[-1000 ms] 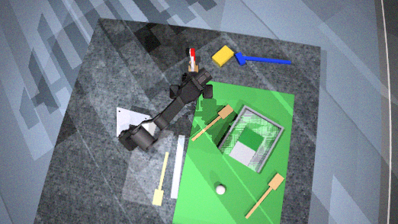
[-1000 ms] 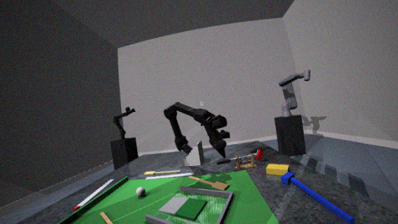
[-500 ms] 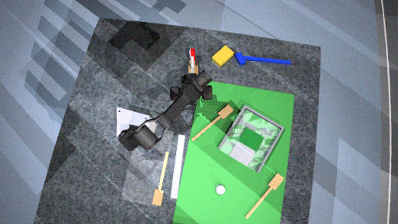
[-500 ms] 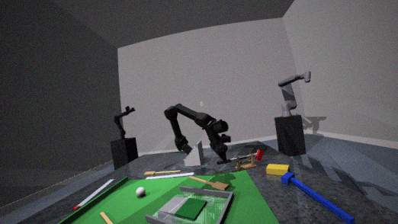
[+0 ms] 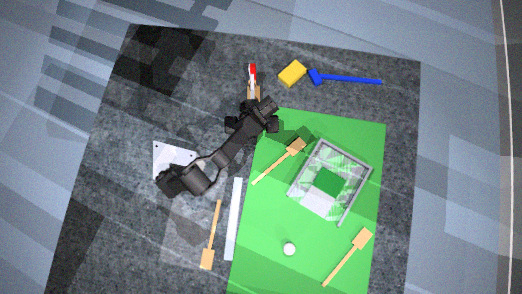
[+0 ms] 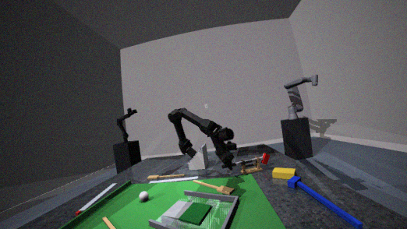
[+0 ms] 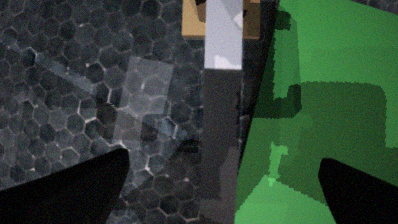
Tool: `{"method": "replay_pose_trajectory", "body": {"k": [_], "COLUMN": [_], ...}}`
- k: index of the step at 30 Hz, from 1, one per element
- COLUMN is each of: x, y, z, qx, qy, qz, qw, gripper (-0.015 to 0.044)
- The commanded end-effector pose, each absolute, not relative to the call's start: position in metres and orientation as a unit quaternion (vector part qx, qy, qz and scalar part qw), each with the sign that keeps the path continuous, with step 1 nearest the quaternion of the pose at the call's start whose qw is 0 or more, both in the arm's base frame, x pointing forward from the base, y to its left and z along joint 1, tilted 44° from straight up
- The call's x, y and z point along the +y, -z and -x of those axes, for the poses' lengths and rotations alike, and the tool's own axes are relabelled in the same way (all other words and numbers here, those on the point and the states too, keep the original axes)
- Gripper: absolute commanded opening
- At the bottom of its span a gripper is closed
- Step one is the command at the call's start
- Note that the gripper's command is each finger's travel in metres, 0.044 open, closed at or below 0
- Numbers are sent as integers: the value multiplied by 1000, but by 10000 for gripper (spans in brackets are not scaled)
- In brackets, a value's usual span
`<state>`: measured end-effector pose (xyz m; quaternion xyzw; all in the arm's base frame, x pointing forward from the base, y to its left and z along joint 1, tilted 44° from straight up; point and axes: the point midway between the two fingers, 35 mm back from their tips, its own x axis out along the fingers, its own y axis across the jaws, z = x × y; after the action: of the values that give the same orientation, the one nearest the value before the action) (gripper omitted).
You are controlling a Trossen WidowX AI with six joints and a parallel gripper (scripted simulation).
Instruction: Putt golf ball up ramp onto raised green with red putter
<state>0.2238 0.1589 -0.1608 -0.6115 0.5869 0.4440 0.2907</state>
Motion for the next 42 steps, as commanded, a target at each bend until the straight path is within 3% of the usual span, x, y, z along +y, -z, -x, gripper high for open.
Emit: {"method": "replay_pose_trajectory", "body": {"k": [1, 18, 33, 42], "x": [153, 141, 144, 147], "y": [166, 178, 176, 174], "z": [-222, -221, -223, -224], "qx": [588, 588, 588, 588], "qy": [-444, -444, -443, -444], "qz": [613, 613, 612, 612], "qw": [285, 285, 290, 290], "gripper": [440, 440, 46, 0]}}
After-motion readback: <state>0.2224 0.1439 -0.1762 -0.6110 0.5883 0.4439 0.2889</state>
